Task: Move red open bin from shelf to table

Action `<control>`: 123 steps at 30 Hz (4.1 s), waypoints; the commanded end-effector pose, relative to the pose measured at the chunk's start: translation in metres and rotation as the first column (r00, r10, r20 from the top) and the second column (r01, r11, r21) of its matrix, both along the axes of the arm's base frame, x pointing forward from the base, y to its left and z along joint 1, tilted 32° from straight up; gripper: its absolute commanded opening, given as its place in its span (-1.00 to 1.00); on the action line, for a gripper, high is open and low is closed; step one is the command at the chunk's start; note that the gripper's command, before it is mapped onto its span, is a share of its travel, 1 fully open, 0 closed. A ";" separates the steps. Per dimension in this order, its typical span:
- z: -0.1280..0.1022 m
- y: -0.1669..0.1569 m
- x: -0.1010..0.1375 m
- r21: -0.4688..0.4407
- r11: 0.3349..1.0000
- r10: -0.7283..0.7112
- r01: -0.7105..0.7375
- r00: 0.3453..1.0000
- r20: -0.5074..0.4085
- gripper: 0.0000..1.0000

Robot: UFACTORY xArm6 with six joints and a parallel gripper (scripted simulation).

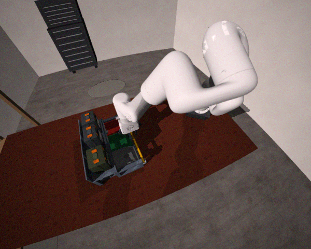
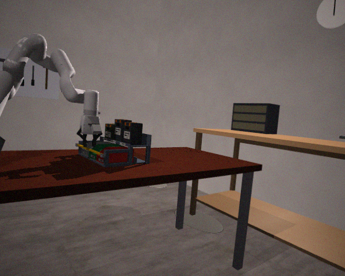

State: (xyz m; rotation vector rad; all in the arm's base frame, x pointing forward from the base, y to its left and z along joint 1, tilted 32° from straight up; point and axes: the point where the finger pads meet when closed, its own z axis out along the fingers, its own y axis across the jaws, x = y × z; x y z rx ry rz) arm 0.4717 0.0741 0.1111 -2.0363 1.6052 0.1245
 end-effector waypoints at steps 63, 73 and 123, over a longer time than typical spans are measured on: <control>-0.013 0.007 0.005 0.000 1.000 -0.001 0.001 1.000 0.003 -1.00; -0.013 0.007 0.005 0.000 1.000 -0.001 0.001 1.000 0.003 -1.00; 0.008 -0.004 -0.001 0.000 1.000 -0.001 0.001 1.000 0.003 -1.00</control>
